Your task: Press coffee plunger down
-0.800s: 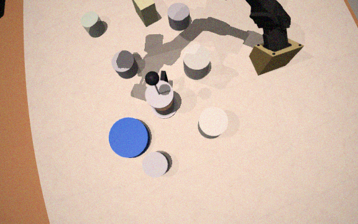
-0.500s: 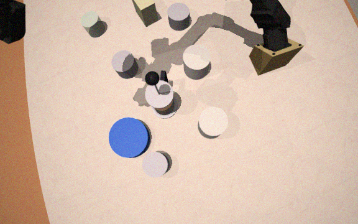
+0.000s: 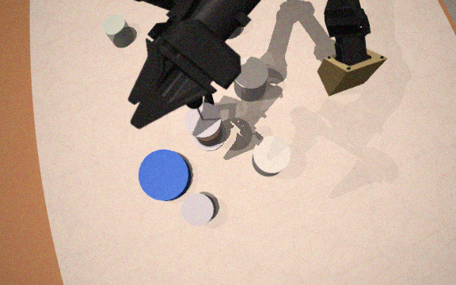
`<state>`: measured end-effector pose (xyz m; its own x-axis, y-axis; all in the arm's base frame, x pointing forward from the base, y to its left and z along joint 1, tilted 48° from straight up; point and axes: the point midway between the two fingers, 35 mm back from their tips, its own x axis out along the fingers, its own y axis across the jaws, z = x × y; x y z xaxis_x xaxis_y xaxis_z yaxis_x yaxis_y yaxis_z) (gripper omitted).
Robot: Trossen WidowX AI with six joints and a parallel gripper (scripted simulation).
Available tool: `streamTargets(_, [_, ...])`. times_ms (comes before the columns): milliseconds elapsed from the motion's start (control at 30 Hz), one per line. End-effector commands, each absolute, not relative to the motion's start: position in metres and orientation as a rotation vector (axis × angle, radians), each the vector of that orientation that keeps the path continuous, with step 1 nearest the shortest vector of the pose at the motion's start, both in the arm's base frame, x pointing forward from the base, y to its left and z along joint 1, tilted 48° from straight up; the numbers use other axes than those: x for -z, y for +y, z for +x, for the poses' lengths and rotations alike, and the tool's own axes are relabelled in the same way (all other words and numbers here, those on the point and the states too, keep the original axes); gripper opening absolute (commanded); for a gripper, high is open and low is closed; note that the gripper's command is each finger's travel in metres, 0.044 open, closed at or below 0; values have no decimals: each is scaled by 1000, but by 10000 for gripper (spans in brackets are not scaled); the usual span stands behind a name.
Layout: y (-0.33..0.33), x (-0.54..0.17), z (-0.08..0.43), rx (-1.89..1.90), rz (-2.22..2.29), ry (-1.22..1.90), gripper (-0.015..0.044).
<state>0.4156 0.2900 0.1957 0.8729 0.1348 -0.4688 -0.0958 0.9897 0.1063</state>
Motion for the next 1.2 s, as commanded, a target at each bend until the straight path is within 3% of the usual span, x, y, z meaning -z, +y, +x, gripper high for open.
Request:
streamTargets(0, [251,-171,379,12,-238,523,440])
streamTargets(233, [181,-154,321,204,-806,539,440])
streamTargets(567, [137,-114,321,208,-806,537,440])
streamTargets(1167, [128,-106,340,210,-804,537,440])
